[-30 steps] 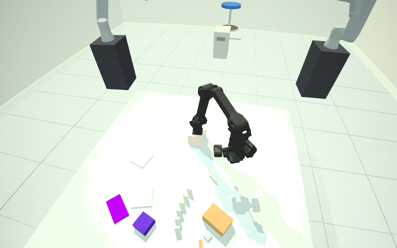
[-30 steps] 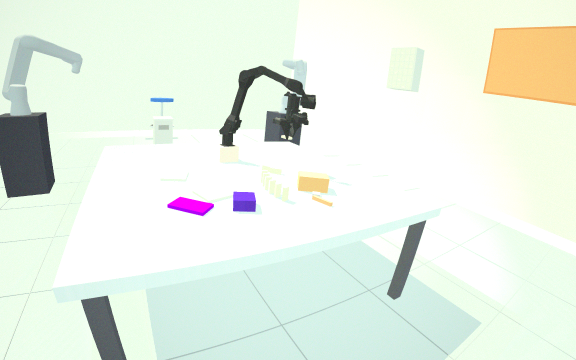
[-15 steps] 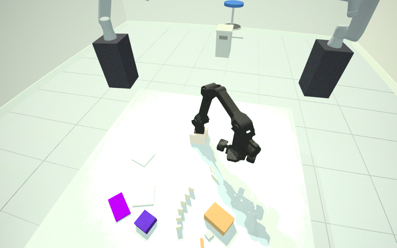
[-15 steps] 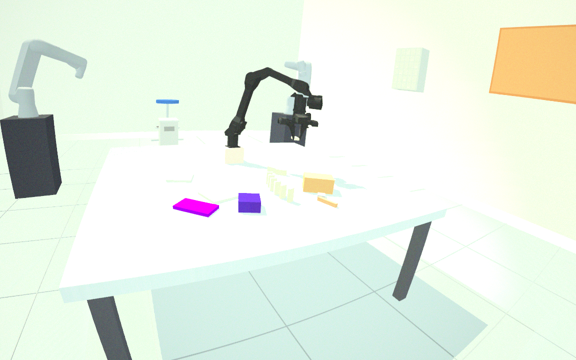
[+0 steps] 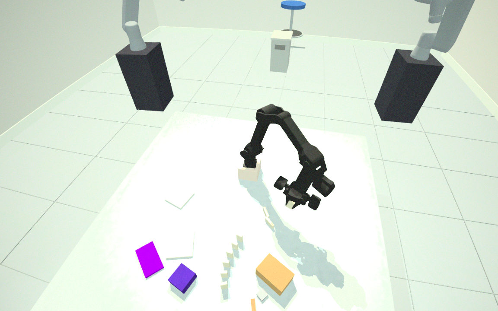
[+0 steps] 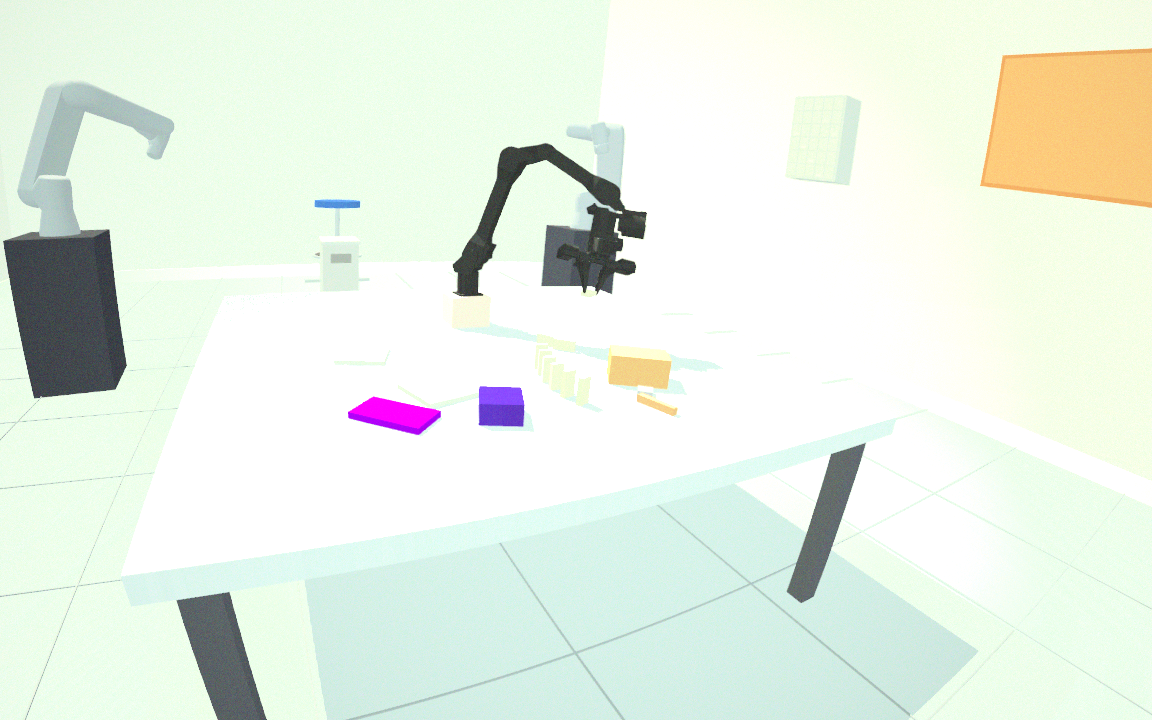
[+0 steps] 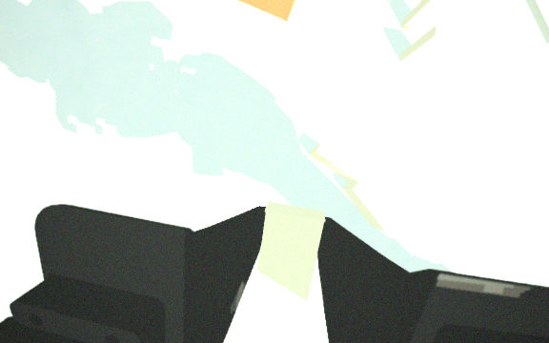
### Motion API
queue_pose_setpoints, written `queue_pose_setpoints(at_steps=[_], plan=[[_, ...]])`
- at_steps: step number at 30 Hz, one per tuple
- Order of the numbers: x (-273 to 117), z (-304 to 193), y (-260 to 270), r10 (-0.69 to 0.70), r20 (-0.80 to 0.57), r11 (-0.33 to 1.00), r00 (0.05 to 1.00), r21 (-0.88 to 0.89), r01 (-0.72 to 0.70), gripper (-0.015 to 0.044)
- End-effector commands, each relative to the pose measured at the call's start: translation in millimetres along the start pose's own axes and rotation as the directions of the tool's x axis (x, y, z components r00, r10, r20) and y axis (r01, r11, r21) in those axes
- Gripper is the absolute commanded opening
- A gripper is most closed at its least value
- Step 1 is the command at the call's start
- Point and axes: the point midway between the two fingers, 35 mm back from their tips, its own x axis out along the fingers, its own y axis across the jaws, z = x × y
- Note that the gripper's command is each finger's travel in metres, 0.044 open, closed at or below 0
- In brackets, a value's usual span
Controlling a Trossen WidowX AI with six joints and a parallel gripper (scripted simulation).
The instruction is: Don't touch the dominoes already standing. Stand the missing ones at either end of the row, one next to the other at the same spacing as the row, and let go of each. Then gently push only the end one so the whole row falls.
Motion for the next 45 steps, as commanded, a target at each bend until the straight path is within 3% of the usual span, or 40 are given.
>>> queue_pose_setpoints(at_steps=[1,14,28,34,45], plan=[[7.6,-2.5,0.0,-0.038,0.125,0.999,0.991,0.016,0.036,0.0107],[14.5,-9.3,1.2,-0.072,0.503,0.997,0.861,0.065,0.046,0.0107],[-2.5,-25.7,3.7,0.018,0.828,0.994,0.56,0.046,-0.099,0.0107],[-14.2,-36.3,3.7,0.076,0.908,0.984,0.412,0.0,-0.181,0.0107],[-14.6,-36.7,3.7,0.078,0.91,0.983,0.407,-0.002,-0.183,0.0107]])
